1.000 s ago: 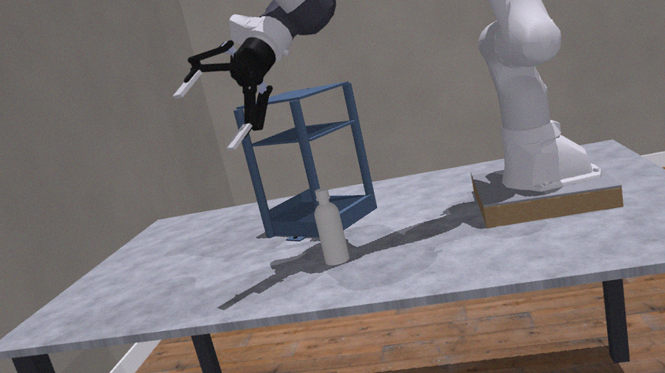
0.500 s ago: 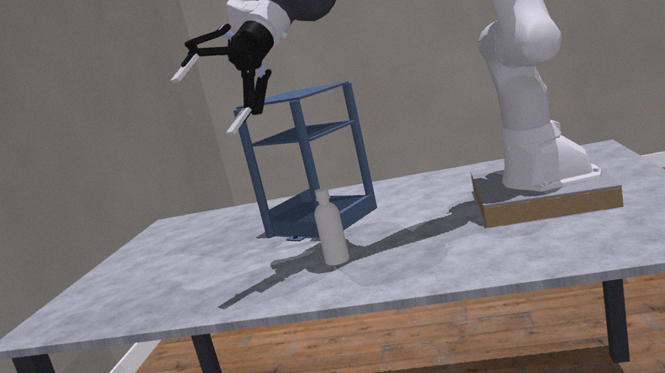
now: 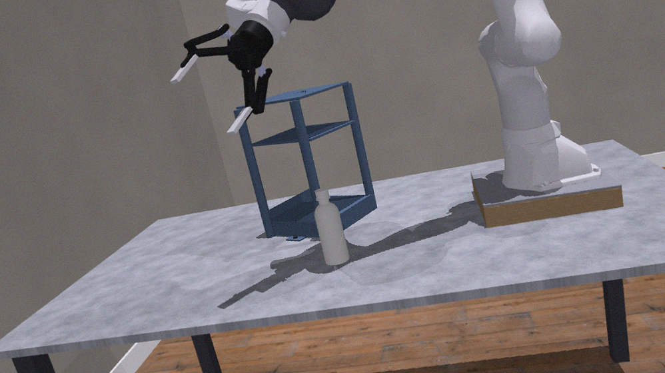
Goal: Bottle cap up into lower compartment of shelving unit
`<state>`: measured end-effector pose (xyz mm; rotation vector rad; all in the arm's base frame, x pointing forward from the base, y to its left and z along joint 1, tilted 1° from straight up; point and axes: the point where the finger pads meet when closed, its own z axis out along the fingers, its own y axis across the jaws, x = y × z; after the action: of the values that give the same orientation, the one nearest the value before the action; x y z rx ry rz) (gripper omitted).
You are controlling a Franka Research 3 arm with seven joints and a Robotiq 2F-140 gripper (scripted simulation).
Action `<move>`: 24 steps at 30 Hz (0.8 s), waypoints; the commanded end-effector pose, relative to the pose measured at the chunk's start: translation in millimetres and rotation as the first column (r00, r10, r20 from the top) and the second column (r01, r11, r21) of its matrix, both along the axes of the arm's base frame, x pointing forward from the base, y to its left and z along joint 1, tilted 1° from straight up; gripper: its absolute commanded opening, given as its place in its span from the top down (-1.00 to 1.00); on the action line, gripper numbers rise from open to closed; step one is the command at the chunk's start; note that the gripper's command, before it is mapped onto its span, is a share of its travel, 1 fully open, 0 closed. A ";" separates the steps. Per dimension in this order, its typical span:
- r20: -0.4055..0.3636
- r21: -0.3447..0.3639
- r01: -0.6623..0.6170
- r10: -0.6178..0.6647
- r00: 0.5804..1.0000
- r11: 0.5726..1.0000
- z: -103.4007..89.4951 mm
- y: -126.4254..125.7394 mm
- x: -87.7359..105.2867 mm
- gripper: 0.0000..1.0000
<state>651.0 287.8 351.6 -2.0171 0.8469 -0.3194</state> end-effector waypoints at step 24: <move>-0.002 -0.239 -0.360 0.370 0.929 0.902 -24.0 -33.0 -38.0 -1.00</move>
<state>626.3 253.9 333.1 -2.2564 0.5633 -0.2817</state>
